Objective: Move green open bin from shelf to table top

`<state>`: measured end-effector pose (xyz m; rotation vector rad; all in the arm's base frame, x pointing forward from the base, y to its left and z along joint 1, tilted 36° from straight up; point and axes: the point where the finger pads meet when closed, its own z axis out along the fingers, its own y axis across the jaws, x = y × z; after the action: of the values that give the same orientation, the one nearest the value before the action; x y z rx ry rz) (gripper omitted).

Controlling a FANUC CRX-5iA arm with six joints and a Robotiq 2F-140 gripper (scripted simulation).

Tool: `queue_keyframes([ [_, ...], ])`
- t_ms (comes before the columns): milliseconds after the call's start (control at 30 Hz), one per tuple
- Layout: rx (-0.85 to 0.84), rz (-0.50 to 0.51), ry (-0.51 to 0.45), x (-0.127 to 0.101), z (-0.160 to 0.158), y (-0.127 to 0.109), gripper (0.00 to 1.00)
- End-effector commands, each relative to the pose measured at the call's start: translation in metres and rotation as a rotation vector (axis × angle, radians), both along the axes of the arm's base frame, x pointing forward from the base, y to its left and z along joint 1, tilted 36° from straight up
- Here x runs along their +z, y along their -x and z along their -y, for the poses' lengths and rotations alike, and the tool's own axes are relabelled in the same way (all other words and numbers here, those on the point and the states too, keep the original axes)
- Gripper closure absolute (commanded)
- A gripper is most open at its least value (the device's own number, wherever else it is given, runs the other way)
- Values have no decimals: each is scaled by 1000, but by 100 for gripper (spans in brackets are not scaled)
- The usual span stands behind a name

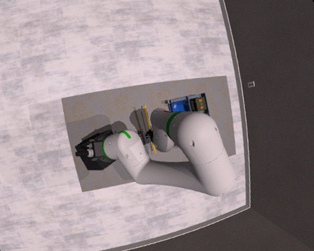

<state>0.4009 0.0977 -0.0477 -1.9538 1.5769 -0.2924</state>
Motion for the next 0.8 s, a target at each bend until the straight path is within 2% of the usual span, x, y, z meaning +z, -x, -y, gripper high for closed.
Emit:
queue_keyframes([
  [0,-10,2,14,0,0,0,100],
  [133,-49,8,69,1,-1,0,100],
  [533,-49,8,69,1,-1,0,100],
  [567,-10,3,14,-3,-1,-2,100],
  [767,-49,8,69,-16,-5,-11,100],
])
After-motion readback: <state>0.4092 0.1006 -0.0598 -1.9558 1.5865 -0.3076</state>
